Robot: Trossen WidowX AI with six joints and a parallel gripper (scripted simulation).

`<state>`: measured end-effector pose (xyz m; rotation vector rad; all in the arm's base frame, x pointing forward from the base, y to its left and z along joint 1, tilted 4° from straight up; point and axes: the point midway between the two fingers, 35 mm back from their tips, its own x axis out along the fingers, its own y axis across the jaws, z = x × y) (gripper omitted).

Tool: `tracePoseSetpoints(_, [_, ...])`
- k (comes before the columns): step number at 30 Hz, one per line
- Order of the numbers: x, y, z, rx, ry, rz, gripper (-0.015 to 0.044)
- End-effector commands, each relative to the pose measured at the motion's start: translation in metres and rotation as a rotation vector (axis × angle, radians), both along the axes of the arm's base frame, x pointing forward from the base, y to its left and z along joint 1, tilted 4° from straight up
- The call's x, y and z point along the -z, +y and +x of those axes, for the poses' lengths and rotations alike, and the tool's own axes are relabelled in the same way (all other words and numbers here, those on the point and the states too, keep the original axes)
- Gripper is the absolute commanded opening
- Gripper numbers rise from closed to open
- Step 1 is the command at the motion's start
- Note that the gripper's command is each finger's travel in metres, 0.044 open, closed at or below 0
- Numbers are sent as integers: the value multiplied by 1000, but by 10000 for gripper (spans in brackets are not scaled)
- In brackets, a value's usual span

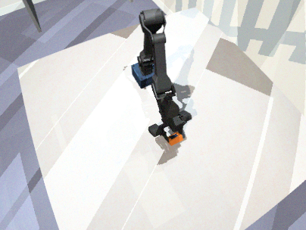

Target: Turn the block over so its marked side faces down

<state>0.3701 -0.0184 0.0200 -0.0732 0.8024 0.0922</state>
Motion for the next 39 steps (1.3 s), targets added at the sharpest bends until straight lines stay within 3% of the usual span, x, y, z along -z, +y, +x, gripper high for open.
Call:
tracePoseSetpoints(1, [11,0,1,1,-30,12,0])
tracePoseSetpoints(39, [23,1,-14,-27,-484,43,0])
